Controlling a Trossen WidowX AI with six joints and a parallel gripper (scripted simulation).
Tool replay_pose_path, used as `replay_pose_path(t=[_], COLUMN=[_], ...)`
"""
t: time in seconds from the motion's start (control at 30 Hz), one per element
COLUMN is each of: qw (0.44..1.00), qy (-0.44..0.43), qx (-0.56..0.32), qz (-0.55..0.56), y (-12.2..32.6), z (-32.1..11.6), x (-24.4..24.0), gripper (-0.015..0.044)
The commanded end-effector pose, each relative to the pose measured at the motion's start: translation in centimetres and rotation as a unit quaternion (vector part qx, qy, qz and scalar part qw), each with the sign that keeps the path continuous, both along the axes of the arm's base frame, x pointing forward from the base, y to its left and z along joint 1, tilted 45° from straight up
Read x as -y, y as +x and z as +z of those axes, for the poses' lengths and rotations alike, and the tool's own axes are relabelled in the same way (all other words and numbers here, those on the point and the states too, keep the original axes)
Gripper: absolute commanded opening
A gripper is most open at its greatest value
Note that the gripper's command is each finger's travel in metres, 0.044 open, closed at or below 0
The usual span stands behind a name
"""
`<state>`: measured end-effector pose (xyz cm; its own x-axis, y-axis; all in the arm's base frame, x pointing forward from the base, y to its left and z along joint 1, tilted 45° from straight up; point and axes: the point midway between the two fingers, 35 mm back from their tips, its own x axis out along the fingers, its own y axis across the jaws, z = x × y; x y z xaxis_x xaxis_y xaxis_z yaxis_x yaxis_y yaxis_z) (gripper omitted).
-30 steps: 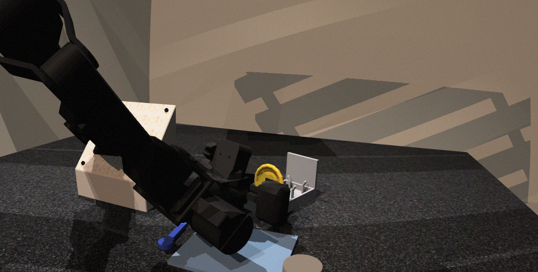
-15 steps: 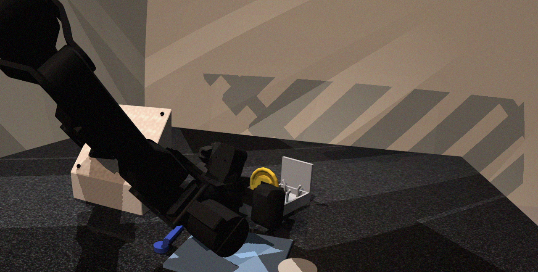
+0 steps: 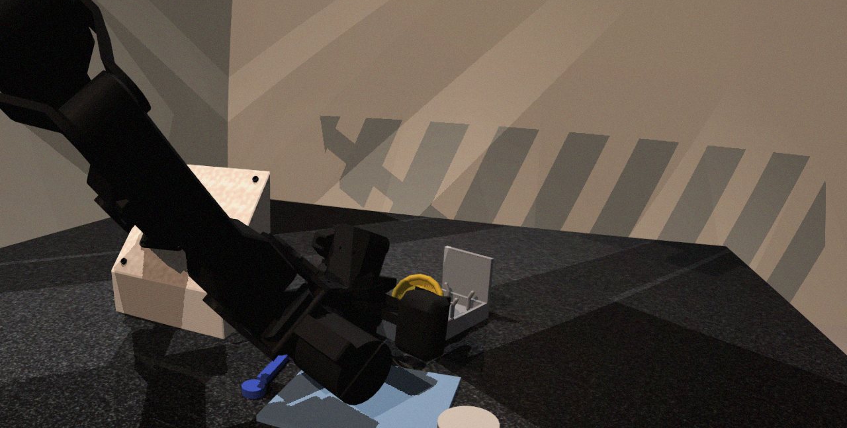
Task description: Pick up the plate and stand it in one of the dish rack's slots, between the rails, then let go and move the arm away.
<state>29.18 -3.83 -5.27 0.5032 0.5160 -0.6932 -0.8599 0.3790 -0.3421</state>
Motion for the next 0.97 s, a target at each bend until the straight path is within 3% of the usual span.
replay_pose_path(t=[0.0, 0.4, 0.6, 0.93], qw=[1.000, 1.000, 1.000, 0.985], qy=[0.000, 0.005, 0.005, -0.013], qx=[0.000, -0.001, -0.011, -0.149], qz=[0.000, 0.004, -0.001, -0.088], y=[0.0, 1.4, 1.5, 0.4], z=[0.0, 8.4, 8.4, 7.4], x=[0.0, -8.0, -8.2, -9.3], gripper=[0.0400, 0.0400, 0.0400, 0.0400])
